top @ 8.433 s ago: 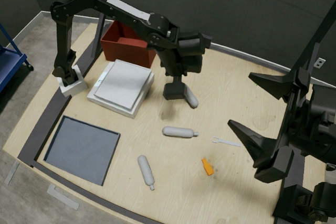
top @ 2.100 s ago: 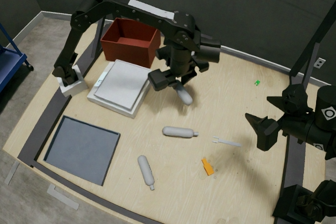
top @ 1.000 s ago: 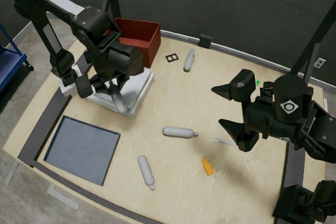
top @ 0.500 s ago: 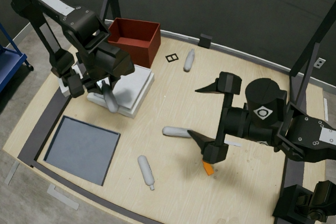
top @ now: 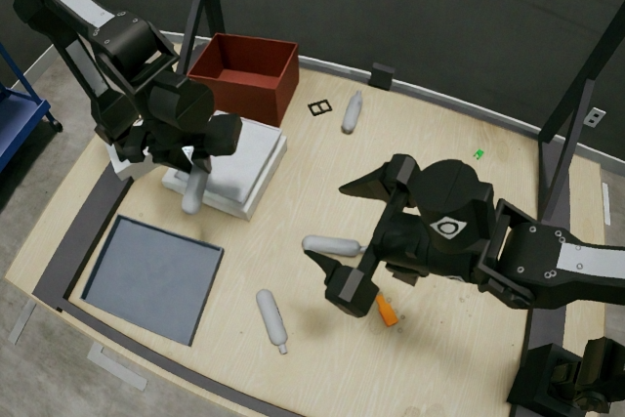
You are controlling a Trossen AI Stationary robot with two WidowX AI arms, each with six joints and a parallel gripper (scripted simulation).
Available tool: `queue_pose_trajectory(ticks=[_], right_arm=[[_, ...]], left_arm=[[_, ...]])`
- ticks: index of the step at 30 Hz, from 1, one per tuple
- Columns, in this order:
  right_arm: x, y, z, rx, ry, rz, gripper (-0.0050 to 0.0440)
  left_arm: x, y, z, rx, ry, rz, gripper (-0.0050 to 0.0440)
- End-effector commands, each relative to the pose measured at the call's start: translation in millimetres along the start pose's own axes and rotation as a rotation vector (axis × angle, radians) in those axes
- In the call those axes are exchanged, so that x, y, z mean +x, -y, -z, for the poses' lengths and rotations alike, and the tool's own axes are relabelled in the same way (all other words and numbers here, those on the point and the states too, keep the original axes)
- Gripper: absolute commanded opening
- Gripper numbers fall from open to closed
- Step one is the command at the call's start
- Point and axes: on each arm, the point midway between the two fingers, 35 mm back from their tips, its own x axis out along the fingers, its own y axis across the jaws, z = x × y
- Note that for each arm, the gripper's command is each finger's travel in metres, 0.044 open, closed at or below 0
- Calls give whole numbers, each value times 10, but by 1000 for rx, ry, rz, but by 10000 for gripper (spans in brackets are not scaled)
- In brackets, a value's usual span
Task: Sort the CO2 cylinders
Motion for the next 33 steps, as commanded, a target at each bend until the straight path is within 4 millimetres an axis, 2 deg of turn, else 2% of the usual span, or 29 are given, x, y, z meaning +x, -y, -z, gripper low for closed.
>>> queue_pose_trajectory(ticks=[1, 3, 11, 16, 18, 21, 24, 33], right_arm=[[-55, 19, 1, 194, -64, 89, -50], [-55, 19, 1, 194, -64, 89, -50], [-28, 22, -9, 434, -102, 153, -50], [-10, 23, -10, 464, -106, 155, -50], [-55, 112, 31, 463, -109, 171, -50], [-50, 135, 48, 465, -110, 171, -50], [-24, 281, 125, 462, -109, 173, -50], [97, 907, 451, 464, -109, 178, -50]], left_arm=[[41, 43, 122, 90, -28, 3, 440], [41, 43, 122, 90, -28, 3, 440], [73, 56, 76, 114, -17, 4, 440], [60, 55, 92, 114, -21, 4, 440], [60, 55, 91, 114, -21, 4, 440], [60, 55, 91, 114, -21, 4, 440], [44, 51, 79, 115, -20, 4, 440], [44, 51, 79, 115, -20, 4, 440]])
